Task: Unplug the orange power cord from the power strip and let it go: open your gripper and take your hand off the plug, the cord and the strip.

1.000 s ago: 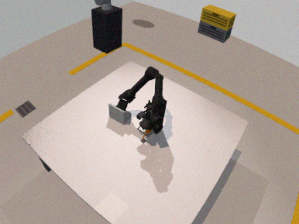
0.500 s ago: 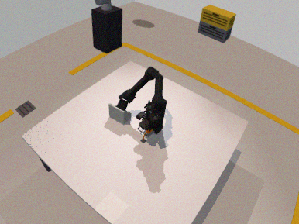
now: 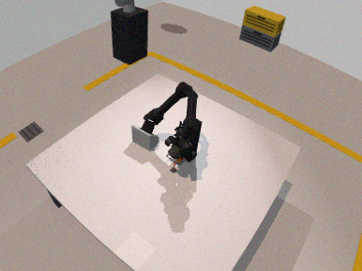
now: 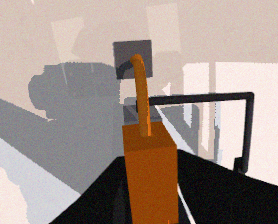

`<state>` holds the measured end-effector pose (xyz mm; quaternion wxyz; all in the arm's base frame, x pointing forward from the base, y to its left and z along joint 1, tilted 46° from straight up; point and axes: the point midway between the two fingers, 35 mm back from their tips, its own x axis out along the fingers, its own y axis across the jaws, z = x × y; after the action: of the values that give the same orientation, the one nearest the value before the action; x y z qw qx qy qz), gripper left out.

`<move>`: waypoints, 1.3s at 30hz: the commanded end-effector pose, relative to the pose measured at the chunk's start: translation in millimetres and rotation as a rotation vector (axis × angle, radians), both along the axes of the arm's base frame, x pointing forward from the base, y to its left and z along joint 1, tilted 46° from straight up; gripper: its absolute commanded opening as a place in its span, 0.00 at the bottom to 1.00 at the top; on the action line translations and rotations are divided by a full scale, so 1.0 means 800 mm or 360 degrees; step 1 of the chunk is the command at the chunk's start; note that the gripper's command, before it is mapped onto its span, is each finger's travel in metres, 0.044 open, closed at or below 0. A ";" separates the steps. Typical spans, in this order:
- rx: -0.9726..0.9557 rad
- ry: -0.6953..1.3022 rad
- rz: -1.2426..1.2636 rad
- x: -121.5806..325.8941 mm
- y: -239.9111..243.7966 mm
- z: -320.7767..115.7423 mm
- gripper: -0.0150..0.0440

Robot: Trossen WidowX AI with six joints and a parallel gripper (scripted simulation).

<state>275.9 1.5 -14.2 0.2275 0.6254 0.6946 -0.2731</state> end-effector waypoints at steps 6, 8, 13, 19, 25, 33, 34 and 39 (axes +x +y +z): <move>-0.0116 0.0003 -0.0018 -0.001 -0.047 -0.030 0.25; -0.0116 0.0003 -0.0019 -0.001 -0.050 -0.032 0.25; -0.0115 0.0003 -0.0020 -0.003 -0.059 -0.038 0.25; -0.0114 0.0004 -0.0021 -0.006 -0.069 -0.045 0.25; -0.0108 0.0005 -0.0021 -0.006 -0.054 -0.039 0.52; -0.0109 0.0005 -0.0021 -0.005 -0.056 -0.040 0.88; -0.0110 0.0005 -0.0022 -0.005 -0.061 -0.043 0.92; -0.0116 0.0003 -0.0022 -0.005 -0.109 -0.074 1.00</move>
<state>274.1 -60.3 -56.5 0.2492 0.6205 0.6816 -0.2972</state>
